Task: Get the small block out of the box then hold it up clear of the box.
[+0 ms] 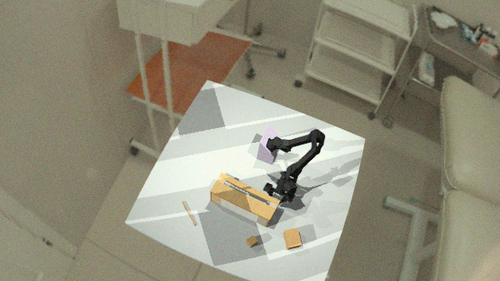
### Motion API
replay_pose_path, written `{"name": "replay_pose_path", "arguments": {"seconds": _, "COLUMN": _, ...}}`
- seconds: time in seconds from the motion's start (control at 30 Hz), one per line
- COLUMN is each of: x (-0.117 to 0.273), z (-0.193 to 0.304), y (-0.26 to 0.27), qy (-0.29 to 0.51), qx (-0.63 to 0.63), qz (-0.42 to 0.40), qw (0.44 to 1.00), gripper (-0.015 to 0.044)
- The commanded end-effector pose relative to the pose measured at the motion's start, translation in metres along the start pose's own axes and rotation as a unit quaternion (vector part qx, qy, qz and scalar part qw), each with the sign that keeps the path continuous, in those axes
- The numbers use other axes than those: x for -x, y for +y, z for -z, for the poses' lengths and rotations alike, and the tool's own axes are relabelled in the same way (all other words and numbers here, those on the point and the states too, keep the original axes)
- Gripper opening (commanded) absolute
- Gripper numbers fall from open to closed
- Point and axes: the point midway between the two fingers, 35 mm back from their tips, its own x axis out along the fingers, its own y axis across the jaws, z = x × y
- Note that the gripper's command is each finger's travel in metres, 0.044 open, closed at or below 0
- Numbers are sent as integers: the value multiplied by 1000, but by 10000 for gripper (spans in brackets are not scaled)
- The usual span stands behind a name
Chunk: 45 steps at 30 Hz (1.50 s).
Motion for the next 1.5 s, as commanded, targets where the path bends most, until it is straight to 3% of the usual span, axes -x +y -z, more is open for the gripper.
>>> {"name": "replay_pose_path", "arguments": {"seconds": 0.0, "x": -8, "z": -4, "y": 3, "qy": 0, "qx": -5, "qz": -4, "qw": 1000, "gripper": 285}}
{"name": "replay_pose_path", "arguments": {"seconds": 0.23, "x": -15, "z": -8, "y": 3, "qy": 0, "qx": -5, "qz": -3, "qw": 1000, "gripper": 285}}
{"name": "replay_pose_path", "arguments": {"seconds": 0.5, "x": -15, "z": -8, "y": 3, "qy": 0, "qx": -5, "qz": -3, "qw": 1000, "gripper": 75}}
{"name": "replay_pose_path", "arguments": {"seconds": 0.6, "x": -15, "z": -8, "y": 3, "qy": 0, "qx": -5, "qz": -3, "qw": 1000, "gripper": 55}}
{"name": "replay_pose_path", "arguments": {"seconds": 0.67, "x": -12, "z": -6, "y": 3, "qy": 0, "qx": -5, "qz": -3, "qw": 1000, "gripper": 3}}
{"name": "replay_pose_path", "arguments": {"seconds": 1.0, "x": 38, "z": 16, "y": 2, "qy": -1, "qx": -1, "qz": -3, "qw": 1000, "gripper": 0}}
{"name": "replay_pose_path", "arguments": {"seconds": 1.2, "x": 42, "z": 18, "y": 2, "qy": -1, "qx": -4, "qz": -2, "qw": 1000, "gripper": 0}}
{"name": "replay_pose_path", "arguments": {"seconds": 1.47, "x": 48, "z": 17, "y": 7, "qy": -7, "qx": -149, "qz": -3, "qw": 989, "gripper": 0}}
